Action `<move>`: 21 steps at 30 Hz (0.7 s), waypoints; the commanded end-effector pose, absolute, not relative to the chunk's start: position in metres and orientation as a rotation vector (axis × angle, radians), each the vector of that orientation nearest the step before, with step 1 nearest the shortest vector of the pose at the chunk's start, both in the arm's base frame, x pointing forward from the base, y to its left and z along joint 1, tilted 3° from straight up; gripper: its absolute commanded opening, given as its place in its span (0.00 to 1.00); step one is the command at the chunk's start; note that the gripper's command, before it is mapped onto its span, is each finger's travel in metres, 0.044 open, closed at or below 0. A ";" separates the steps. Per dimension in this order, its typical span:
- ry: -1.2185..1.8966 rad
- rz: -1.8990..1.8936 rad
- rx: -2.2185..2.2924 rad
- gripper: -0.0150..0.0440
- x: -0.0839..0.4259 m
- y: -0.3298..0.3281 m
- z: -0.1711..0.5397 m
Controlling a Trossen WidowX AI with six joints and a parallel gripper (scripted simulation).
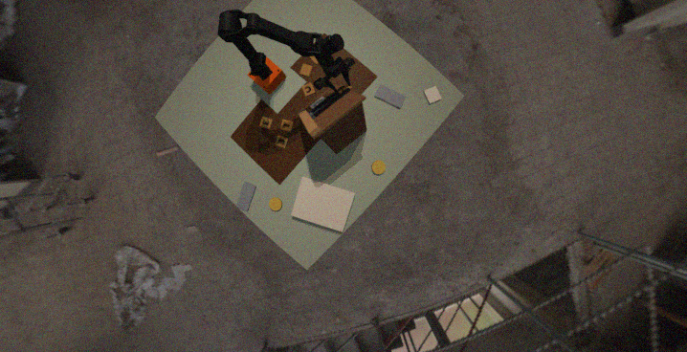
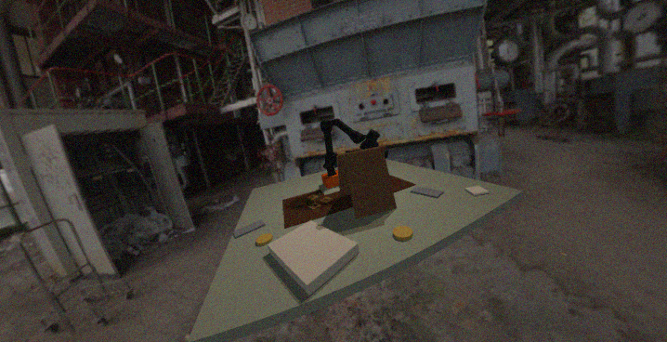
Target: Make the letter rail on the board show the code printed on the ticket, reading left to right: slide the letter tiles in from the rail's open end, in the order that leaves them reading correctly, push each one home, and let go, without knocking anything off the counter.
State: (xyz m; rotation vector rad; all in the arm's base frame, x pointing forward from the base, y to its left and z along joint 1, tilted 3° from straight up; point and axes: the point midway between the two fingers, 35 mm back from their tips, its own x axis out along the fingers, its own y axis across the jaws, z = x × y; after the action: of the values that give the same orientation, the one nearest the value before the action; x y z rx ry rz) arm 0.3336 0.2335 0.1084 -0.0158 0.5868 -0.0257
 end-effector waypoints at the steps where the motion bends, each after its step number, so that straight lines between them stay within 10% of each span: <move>1: 0.589 -0.022 -0.022 0.25 0.332 0.230 0.108; 21: 0.589 -0.022 -0.023 0.25 0.333 0.221 0.108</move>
State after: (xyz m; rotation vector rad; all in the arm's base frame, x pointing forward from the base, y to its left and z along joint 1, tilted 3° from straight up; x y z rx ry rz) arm 0.3344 0.2247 0.1092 -0.0167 0.5866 -0.0259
